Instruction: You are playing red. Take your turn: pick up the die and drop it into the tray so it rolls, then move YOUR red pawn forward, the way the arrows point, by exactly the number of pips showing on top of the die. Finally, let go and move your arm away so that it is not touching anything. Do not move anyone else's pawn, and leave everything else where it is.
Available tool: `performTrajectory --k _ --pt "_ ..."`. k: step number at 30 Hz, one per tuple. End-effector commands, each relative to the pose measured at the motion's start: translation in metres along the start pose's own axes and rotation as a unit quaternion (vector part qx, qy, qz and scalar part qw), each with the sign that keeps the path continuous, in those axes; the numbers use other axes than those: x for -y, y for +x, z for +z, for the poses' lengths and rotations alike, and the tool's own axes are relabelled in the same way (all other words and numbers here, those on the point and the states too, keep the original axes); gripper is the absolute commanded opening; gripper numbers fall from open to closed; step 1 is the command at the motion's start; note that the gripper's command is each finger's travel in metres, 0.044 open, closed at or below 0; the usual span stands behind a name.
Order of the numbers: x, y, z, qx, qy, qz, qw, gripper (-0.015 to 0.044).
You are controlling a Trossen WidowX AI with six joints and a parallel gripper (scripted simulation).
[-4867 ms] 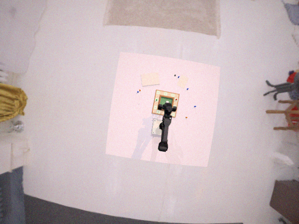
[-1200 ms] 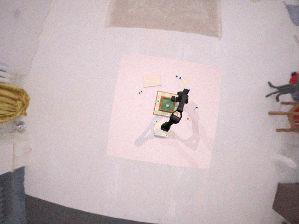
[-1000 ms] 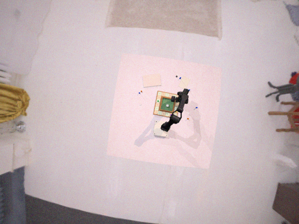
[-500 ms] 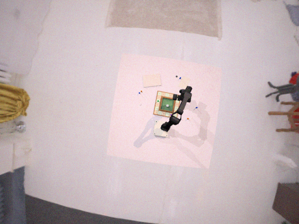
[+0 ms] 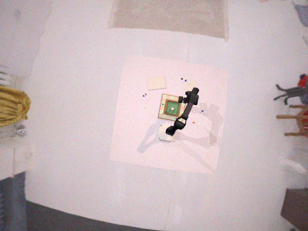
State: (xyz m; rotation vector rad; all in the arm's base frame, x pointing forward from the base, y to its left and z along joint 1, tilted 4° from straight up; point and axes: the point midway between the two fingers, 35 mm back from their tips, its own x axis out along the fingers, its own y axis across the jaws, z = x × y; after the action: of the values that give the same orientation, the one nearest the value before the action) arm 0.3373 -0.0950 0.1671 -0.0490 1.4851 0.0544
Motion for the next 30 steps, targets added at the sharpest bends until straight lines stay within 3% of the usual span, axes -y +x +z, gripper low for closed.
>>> performTrajectory --k 1,15,30 --pt "-0.011 0.009 0.007 -0.001 0.0 -0.002 1.0 0.0" --pt "-0.087 0.07 0.043 0.003 0.0 0.005 1.0 0.0" --pt "-0.088 0.106 0.043 0.003 0.0 0.005 1.0 0.0"
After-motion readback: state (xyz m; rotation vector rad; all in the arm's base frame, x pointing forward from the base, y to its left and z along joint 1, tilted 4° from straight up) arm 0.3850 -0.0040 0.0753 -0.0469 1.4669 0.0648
